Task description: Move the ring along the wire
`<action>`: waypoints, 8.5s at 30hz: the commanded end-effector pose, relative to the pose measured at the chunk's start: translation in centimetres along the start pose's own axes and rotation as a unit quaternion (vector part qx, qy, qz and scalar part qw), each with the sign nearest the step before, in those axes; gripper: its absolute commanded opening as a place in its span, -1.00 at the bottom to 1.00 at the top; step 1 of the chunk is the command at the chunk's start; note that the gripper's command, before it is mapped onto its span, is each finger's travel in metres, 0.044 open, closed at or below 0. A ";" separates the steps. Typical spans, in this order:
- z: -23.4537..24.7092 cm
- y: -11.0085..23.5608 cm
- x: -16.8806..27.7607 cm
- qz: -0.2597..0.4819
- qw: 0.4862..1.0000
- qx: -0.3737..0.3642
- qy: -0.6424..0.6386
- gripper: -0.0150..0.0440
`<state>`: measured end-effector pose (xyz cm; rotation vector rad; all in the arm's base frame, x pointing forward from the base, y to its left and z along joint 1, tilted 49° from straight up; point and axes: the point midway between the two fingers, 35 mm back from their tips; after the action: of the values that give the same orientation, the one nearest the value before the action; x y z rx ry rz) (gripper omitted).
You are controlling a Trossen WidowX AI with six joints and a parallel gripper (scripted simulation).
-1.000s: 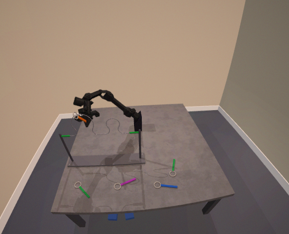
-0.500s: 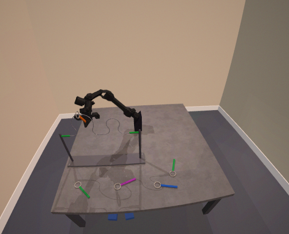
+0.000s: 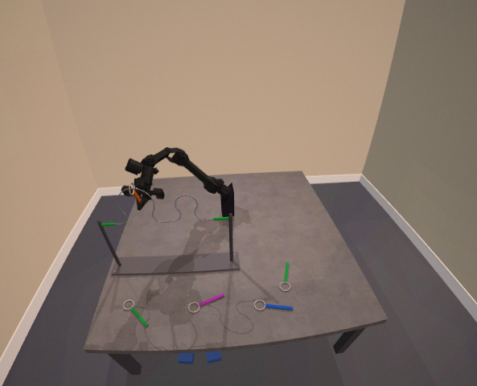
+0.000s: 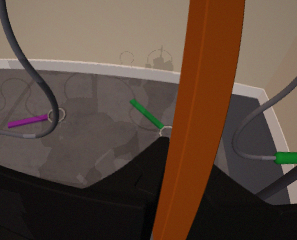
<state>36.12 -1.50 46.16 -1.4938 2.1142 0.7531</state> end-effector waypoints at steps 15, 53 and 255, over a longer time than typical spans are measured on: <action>-0.8 0.1 -0.1 -0.018 0.993 0.059 0.103 -1.00; -2.3 0.3 -0.9 -0.055 0.934 0.173 0.309 -1.00; 10.5 -7.1 16.4 0.000 1.000 0.008 0.006 -1.00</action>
<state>38.23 -8.49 27.36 -1.5099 2.1358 0.6917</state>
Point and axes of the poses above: the point midway between the two fingers, 35 mm back from their tips, its own y axis back along the fingers, its own z axis across the jaws, x = y × z, and after that the axes turned 5 degrees about -y, right-handed
